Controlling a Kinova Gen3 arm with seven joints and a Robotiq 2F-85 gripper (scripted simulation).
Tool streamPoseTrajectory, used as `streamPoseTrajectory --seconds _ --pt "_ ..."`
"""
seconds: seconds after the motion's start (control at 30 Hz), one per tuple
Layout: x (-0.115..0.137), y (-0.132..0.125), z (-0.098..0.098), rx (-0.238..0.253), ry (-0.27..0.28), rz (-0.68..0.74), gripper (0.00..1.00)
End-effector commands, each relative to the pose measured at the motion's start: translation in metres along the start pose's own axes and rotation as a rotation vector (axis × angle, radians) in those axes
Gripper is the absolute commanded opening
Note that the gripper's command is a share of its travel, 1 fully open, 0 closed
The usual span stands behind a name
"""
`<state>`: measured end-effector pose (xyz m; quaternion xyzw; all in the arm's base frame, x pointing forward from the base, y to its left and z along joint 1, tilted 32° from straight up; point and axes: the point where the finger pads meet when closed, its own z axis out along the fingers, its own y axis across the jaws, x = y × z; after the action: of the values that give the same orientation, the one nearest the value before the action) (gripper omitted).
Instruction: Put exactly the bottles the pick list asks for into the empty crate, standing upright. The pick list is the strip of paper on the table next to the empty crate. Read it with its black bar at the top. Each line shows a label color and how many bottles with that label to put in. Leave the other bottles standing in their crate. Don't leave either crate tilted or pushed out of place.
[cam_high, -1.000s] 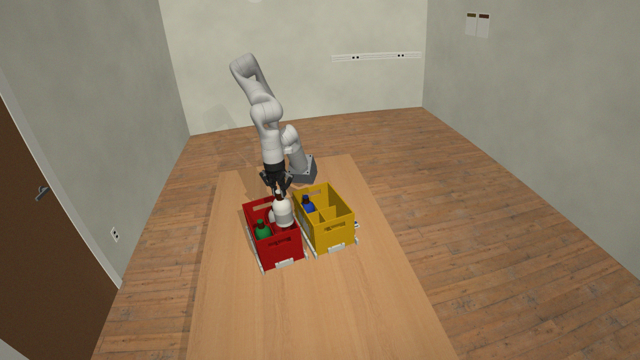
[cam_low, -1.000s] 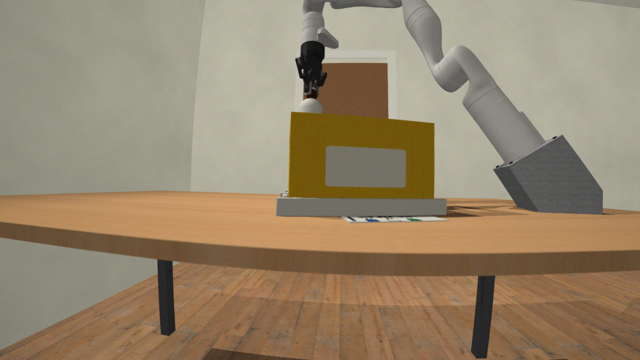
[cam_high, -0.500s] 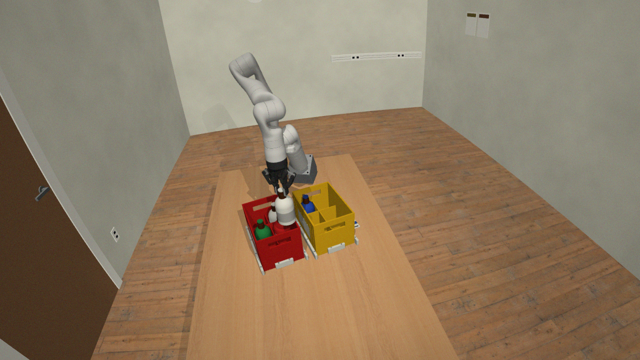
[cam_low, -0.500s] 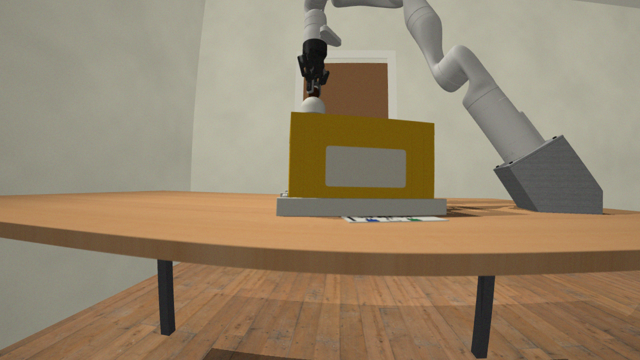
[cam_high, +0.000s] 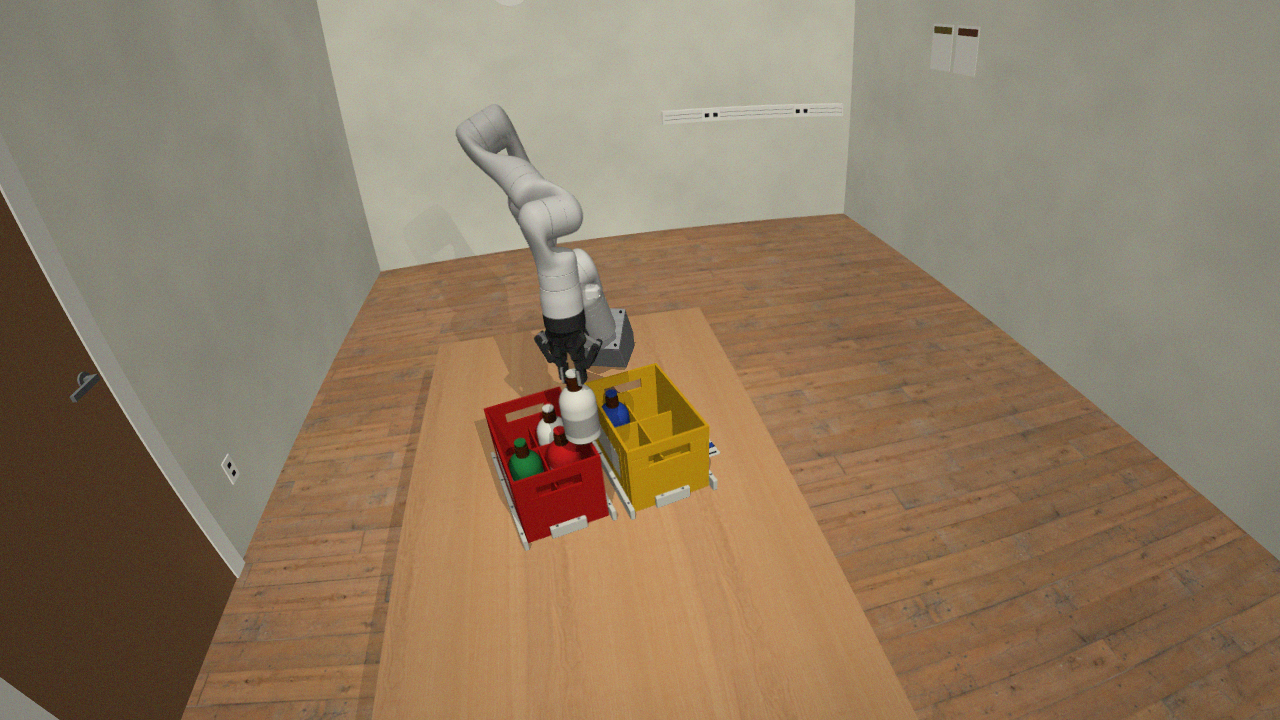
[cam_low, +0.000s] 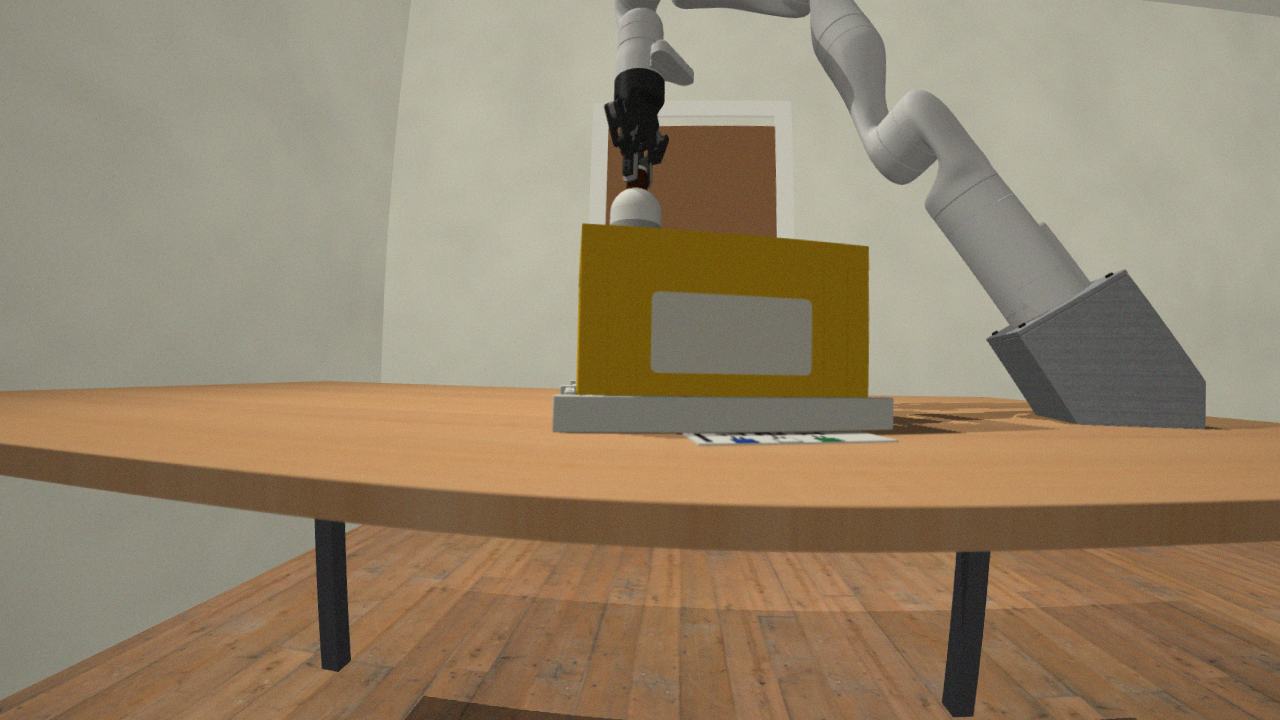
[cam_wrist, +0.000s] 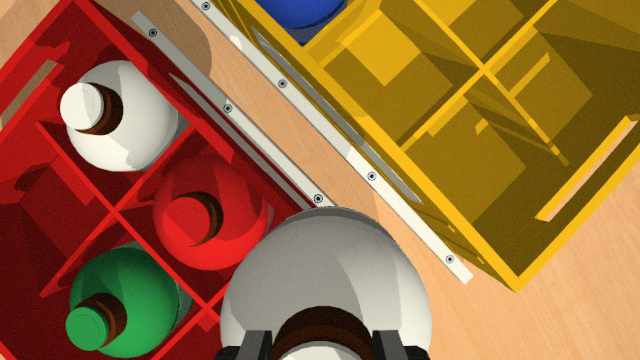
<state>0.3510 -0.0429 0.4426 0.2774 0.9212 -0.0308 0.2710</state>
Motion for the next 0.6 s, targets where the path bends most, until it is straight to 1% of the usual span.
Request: streamPoseTrajectory --seconds 0.0,0.13,0.57 --pt "0.005 0.002 -0.001 -0.001 -0.002 0.000 0.10" --pt "0.009 0.003 -0.001 -0.001 -0.001 0.000 0.10" --pt "0.033 0.012 -0.001 -0.001 -0.001 0.000 0.10"
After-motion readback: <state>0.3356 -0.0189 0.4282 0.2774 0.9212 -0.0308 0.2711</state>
